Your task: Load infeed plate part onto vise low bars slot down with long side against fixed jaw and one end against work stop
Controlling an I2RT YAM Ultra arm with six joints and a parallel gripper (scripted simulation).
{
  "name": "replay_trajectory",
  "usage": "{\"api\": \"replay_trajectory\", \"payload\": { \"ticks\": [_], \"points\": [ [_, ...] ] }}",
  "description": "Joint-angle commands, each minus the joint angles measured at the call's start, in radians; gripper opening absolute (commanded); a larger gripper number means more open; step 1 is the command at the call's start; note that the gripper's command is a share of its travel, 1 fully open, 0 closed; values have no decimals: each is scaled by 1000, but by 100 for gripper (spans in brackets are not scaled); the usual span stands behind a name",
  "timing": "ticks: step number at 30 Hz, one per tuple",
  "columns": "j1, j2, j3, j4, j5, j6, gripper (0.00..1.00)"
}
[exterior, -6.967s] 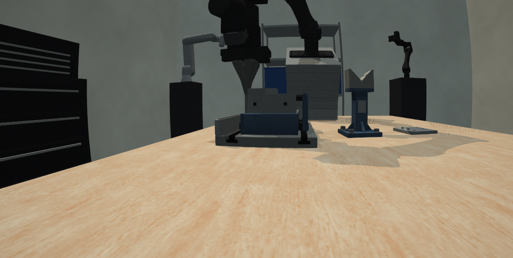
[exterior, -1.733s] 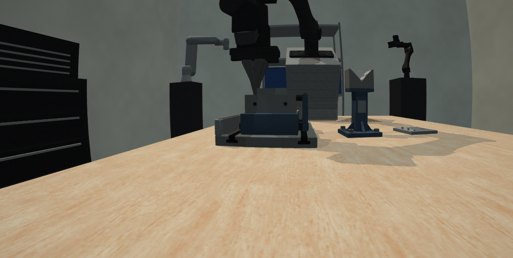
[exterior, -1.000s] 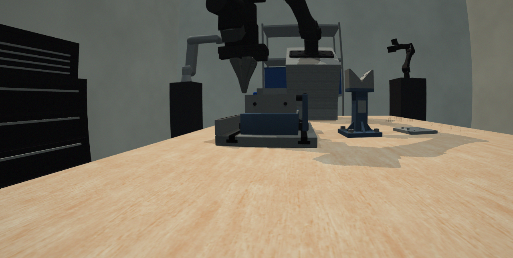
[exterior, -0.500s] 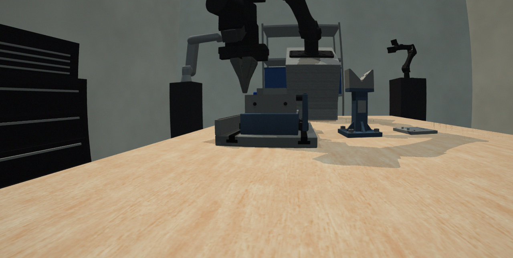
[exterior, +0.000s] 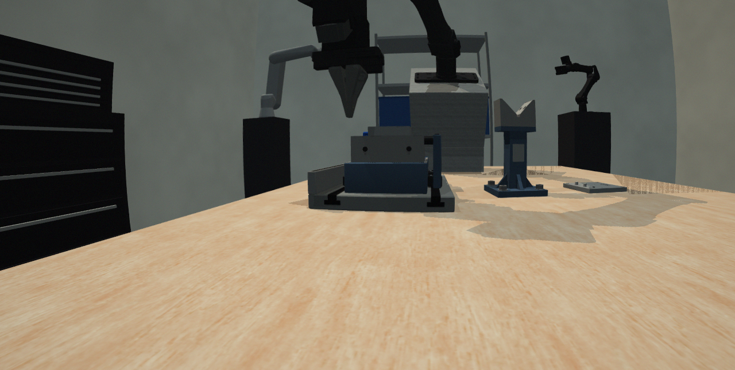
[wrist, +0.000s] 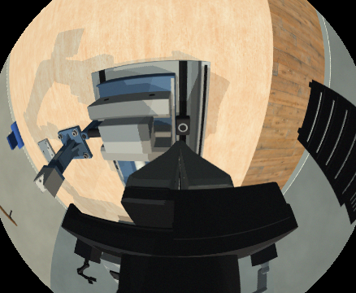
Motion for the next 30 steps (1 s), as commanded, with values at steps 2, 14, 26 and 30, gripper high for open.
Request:
{"api": "replay_trajectory", "payload": {
  "ticks": [2, 14, 26, 30],
  "points": [
    [-18, -53, 26, -35, -10, -10, 0],
    [-29, -98, 36, -91, -15, -20, 0],
    [-31, -102, 40, -101, -15, -19, 0],
    [-31, -102, 40, -101, -15, -19, 0]
  ]
}}
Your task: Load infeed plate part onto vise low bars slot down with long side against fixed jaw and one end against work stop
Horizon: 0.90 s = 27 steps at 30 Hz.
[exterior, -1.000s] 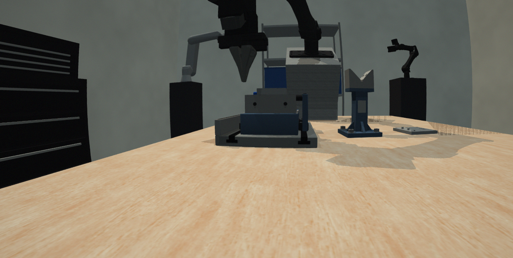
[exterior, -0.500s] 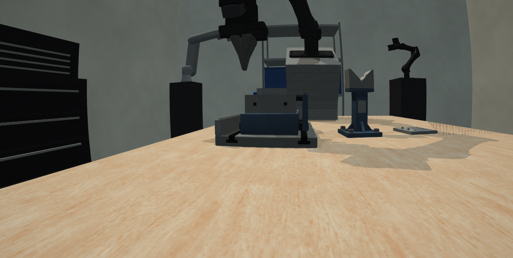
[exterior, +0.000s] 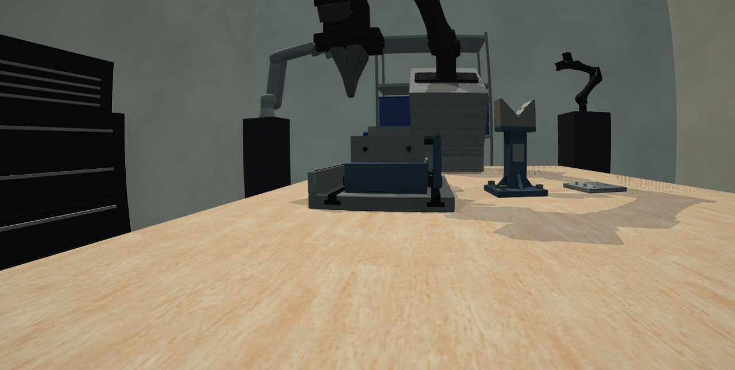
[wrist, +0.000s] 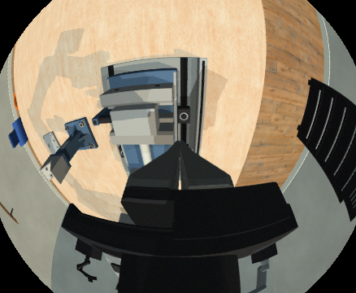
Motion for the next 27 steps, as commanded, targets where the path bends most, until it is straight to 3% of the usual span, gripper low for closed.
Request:
{"api": "replay_trajectory", "payload": {
  "ticks": [1, 27],
  "points": [
    [-16, -42, 31, -14, -7, -6, 0],
    [-16, -42, 31, -14, -7, -6, 0]
  ]
}}
